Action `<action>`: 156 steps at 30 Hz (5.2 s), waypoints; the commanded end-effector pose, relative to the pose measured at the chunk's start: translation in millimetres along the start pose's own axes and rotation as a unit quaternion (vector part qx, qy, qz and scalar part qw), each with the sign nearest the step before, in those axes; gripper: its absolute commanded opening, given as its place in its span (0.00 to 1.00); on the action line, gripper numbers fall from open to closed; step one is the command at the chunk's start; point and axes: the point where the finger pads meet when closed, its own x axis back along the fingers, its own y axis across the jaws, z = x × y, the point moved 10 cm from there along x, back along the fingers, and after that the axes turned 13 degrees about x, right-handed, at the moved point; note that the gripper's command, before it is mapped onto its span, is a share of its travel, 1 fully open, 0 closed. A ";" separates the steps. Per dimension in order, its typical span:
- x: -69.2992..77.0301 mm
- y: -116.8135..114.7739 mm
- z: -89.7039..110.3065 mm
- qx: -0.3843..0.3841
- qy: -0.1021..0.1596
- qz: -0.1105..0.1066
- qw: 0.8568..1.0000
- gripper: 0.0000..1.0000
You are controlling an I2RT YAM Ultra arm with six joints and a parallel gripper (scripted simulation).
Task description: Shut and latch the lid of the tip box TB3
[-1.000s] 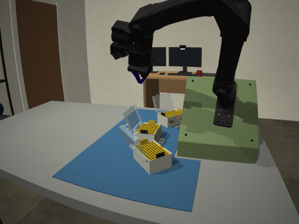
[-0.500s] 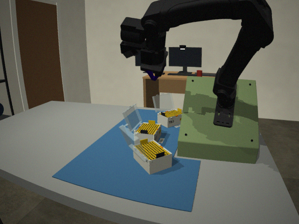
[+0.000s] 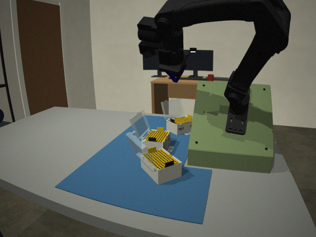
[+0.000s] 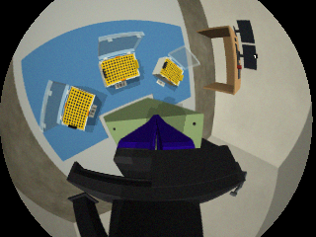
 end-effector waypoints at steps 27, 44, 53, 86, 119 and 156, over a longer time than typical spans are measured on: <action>-118.3 -131.2 -36.1 -0.246 0.111 -0.302 0.914 0.00; -177.7 -173.6 -52.4 -0.246 0.110 -0.301 0.915 0.00; -205.3 -193.5 -60.0 -0.246 0.110 -0.301 0.915 0.00; -324.0 -272.3 -90.6 -0.246 0.115 -0.303 0.913 0.00; -324.0 -272.3 -90.6 -0.246 0.115 -0.303 0.913 0.00; -350.3 -251.9 -88.6 -0.246 0.115 -0.303 0.913 0.00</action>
